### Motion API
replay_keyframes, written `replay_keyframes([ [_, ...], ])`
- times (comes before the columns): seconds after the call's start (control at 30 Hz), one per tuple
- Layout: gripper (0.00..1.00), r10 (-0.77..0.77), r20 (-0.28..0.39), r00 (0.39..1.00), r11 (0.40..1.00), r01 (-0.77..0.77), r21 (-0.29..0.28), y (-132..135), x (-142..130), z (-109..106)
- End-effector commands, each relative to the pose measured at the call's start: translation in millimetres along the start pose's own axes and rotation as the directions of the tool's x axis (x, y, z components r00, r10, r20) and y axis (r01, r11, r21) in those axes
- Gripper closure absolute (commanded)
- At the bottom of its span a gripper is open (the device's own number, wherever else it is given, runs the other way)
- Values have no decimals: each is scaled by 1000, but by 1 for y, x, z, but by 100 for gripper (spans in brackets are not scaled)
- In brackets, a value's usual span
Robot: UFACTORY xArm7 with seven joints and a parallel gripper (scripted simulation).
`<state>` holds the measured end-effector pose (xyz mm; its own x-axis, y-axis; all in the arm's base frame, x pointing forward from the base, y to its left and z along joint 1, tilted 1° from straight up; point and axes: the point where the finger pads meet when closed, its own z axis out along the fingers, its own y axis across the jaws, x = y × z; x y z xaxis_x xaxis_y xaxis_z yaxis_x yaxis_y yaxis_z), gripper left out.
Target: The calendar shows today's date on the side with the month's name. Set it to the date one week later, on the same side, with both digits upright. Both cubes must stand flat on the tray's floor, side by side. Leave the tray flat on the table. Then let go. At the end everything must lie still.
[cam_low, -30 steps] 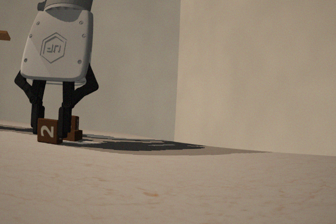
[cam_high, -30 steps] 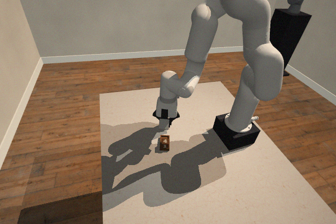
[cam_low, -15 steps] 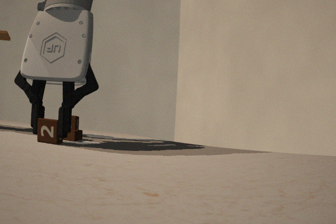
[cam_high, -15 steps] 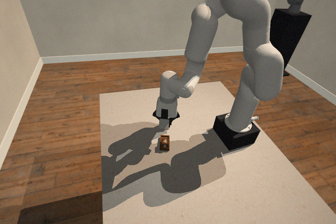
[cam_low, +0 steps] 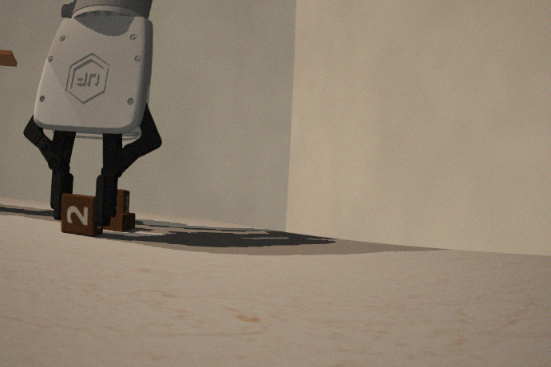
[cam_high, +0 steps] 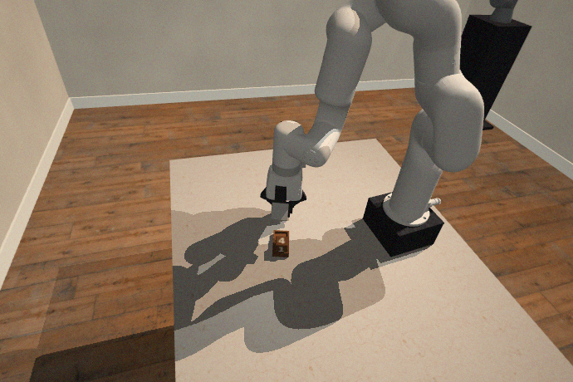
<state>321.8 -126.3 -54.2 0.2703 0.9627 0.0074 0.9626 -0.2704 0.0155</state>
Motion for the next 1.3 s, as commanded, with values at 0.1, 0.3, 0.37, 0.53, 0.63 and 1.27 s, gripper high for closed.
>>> replay_keyframes([
  [0.1,71,0,0,1000,1000,0,-3,1,0,-4],
  [0.3,71,0,0,1000,1000,0,-3,1,0,-21],
  [0.37,71,0,0,1000,1000,0,-3,1,0,-35],
  [0.53,71,0,0,1000,1000,0,-3,1,0,-72],
  [0.63,71,0,0,1000,1000,0,-3,1,0,-90],
  [1.27,71,3,-1,1000,1000,-3,-3,4,56,-107],
])
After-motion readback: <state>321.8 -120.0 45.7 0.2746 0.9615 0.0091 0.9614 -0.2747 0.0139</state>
